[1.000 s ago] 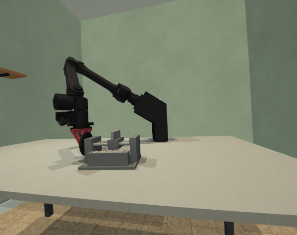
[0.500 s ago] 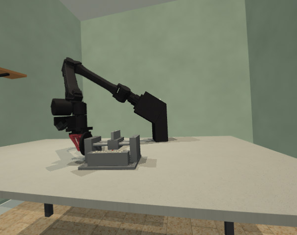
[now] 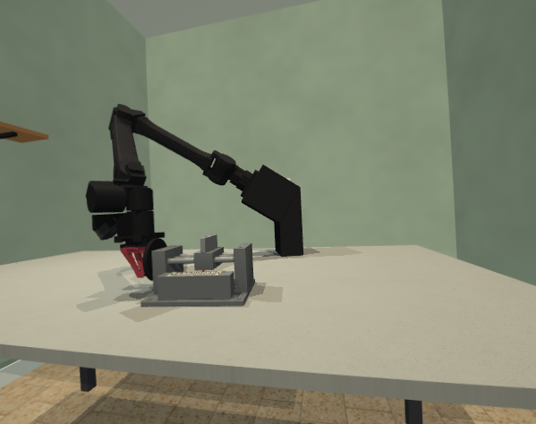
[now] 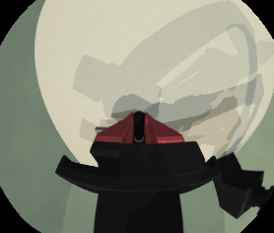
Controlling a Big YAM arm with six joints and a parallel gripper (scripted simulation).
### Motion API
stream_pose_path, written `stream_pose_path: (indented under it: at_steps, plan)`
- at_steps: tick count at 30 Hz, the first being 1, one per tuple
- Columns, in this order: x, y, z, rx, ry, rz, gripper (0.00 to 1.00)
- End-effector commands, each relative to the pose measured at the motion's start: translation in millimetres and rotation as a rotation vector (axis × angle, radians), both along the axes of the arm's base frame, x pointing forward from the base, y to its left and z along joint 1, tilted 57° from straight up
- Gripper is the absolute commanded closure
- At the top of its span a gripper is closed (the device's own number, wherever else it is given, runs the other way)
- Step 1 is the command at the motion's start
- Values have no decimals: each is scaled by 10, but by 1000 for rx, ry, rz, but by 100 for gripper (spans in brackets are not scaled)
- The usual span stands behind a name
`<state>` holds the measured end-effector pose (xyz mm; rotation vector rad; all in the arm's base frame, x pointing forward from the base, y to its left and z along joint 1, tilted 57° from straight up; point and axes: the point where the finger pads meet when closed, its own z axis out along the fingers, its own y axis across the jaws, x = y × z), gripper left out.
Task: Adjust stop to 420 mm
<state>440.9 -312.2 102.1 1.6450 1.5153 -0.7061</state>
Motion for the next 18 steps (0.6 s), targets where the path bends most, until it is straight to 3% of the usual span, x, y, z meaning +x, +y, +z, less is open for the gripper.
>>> stream_pose_path:
  at_steps: [1, 8, 14, 18]
  plan:
    - [29, -112, 2, -1, -4, -23, 94]
    - [62, -113, 6, -1, -4, -27, 94]
    - [271, -5, 24, 2, -6, 0, 94]
    - [259, -96, 44, -4, -13, -14, 94]
